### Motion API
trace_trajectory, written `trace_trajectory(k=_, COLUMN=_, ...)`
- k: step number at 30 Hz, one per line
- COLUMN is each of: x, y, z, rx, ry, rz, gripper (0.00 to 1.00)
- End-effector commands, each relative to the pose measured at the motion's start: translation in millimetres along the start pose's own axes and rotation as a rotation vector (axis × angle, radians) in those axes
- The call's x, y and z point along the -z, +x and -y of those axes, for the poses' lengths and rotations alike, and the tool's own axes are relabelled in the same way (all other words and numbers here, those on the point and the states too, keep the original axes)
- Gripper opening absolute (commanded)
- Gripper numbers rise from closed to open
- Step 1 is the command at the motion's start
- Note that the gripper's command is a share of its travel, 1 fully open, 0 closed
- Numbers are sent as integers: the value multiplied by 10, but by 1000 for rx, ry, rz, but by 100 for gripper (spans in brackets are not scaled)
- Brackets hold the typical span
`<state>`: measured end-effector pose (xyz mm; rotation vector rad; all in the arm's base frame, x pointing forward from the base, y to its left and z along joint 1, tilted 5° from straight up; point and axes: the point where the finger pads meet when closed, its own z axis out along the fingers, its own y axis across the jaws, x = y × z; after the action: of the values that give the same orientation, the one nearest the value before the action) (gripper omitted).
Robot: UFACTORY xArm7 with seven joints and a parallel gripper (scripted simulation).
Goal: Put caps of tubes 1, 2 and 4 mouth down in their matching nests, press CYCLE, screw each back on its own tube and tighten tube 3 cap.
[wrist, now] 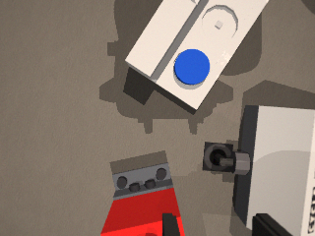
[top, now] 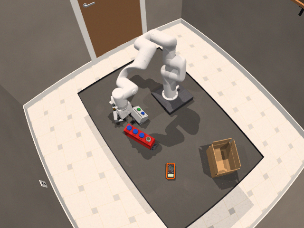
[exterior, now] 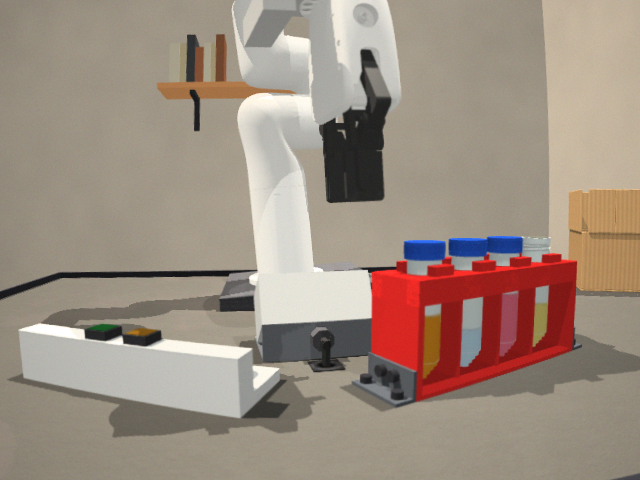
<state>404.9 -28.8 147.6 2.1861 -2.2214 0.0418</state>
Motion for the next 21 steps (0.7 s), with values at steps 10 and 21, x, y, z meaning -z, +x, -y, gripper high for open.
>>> trace_trajectory(k=10, x=-16, y=-686, z=65, rx=-565, ry=21, rz=-45, gripper=46)
trace_trajectory(k=21, x=-43, y=-1279, z=103, rx=-565, ry=21, rz=-44, gripper=46)
